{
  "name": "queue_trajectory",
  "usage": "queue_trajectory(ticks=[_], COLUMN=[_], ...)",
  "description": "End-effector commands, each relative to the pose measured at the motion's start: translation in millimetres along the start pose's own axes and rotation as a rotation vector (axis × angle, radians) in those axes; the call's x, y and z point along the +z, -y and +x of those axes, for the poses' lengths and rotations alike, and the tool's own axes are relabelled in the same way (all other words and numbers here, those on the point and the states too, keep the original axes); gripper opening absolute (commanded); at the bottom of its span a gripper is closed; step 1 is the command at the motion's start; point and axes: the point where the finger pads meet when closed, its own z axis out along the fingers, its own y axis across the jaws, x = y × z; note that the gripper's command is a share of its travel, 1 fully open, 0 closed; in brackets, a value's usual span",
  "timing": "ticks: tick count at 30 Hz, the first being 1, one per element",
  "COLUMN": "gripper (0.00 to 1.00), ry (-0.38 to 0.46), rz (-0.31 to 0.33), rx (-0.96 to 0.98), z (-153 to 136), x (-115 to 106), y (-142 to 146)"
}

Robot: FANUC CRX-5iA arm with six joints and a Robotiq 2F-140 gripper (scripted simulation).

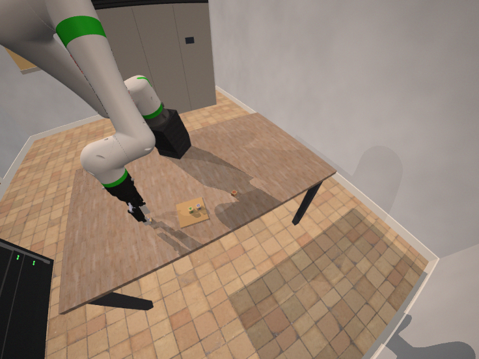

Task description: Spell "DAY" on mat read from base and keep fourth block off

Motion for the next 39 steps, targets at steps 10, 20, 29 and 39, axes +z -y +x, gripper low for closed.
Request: queue_trajectory(ticks=[10, 20, 29, 39], gripper=[0.37, 0.37, 0.37, 0.25], ry=[0.000, 0.000, 0.000, 0.000], rz=[0.000, 0.000, 0.000, 0.000], rx=[0.000, 0.000, 0.000, 0.000], z=[0, 0, 0, 0], x=[12, 27, 32, 32], y=[0, 0, 0, 0])
